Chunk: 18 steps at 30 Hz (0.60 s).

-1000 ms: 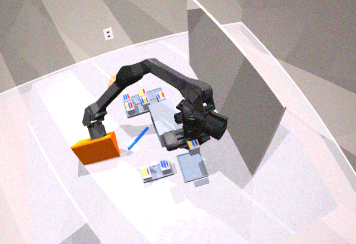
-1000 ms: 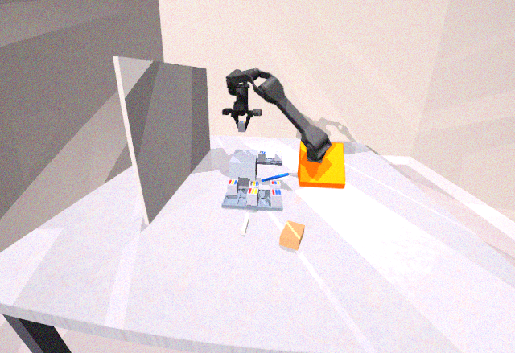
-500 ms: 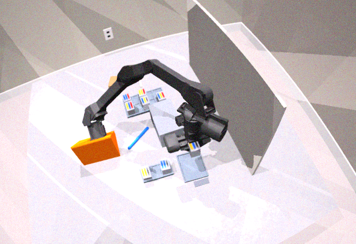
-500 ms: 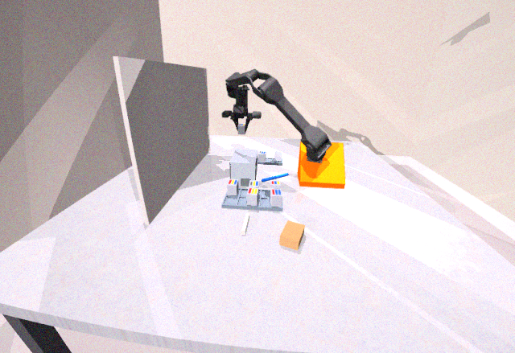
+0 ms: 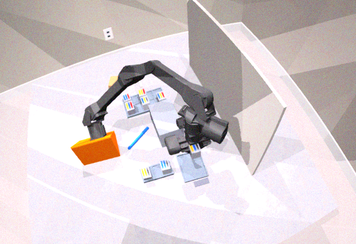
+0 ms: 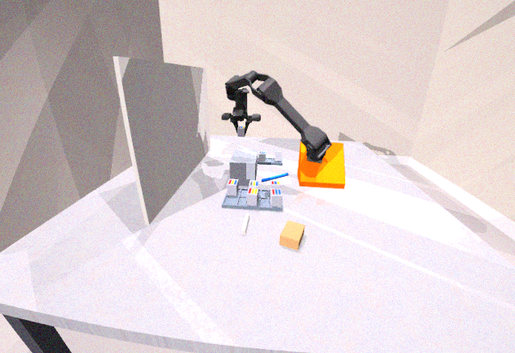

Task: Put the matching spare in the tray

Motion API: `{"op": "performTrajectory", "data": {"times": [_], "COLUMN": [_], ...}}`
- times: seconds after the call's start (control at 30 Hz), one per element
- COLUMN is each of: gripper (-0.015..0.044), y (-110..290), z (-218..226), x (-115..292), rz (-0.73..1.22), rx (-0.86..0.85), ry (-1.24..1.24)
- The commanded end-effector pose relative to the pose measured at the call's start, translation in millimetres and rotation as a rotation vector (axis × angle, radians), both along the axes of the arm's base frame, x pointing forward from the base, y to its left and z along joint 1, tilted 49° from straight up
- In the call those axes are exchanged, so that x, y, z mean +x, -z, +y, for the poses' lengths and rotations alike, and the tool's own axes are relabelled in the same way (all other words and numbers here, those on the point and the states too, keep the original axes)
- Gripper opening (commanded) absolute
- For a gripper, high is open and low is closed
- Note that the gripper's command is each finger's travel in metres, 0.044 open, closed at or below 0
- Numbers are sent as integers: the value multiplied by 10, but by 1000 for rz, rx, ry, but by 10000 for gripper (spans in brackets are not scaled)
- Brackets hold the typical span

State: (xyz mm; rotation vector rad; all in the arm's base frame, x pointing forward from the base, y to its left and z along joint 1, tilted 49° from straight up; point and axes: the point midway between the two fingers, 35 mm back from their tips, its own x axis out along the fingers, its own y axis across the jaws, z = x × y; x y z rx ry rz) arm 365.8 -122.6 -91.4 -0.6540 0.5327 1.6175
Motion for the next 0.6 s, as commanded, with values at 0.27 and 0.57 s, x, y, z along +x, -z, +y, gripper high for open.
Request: {"op": "performTrajectory", "data": {"times": [0.27,0.57], "gripper": [0,0], "y": [77,130], "z": [76,131], "x": [2,2], "rz": [2,2], "rx": [2,2], "ry": [8,8]}}
